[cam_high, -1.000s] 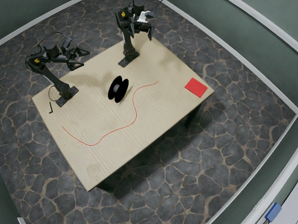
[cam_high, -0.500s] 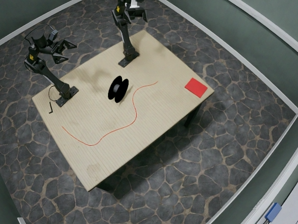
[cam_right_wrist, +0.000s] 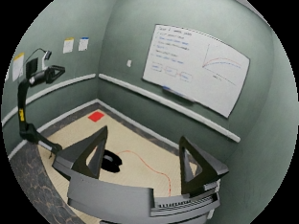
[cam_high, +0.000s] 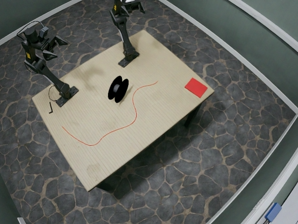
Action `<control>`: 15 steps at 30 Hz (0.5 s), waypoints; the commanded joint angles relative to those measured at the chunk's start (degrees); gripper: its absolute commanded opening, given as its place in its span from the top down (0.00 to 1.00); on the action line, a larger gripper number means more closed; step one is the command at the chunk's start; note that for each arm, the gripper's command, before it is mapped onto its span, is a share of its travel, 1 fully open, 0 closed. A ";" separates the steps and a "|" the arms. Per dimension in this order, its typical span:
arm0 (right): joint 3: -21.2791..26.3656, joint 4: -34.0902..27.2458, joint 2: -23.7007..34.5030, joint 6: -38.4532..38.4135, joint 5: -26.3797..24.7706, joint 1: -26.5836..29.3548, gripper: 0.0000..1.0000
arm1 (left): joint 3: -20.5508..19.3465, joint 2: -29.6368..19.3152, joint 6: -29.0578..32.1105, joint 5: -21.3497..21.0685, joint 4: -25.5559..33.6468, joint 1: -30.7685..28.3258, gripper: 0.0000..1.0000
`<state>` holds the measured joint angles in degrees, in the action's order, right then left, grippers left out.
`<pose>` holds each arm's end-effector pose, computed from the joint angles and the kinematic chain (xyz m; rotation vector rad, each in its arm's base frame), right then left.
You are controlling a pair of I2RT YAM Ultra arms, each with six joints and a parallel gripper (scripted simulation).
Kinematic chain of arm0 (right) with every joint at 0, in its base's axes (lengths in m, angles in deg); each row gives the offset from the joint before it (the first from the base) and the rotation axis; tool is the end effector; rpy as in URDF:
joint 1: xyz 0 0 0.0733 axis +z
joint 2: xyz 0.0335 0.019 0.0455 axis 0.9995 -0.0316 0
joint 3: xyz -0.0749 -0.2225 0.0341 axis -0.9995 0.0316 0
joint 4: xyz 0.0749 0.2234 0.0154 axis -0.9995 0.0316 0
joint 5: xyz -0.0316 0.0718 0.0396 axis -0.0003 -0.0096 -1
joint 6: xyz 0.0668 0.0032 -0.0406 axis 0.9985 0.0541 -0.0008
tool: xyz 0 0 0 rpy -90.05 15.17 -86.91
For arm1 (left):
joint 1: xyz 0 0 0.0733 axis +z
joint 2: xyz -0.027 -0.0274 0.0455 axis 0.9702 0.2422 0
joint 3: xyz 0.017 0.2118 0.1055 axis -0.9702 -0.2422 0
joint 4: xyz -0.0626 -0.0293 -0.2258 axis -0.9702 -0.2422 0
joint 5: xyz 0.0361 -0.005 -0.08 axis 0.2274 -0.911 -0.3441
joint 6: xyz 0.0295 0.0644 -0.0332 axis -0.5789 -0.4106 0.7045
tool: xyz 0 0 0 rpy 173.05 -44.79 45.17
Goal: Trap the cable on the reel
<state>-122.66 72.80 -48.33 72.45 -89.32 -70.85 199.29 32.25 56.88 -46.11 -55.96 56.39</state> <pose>0.0739 0.0293 0.5329 -0.3174 1.5274 0.2711 0.0746 -0.0314 0.5405 0.2931 1.5385 -0.3728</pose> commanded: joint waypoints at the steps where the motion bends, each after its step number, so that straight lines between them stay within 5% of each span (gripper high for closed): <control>1: -3.21 3.84 -0.58 1.43 1.05 -0.93 0.00 | 1.90 -1.97 -1.85 1.10 -3.06 1.00 0.00; 15: -6.98 7.24 -0.95 2.18 2.64 -0.58 0.00 | 2.14 -3.60 -3.13 3.79 -5.15 0.19 0.00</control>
<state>-127.93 78.68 -48.42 73.81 -87.72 -71.81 200.10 29.78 54.63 -43.69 -59.65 57.35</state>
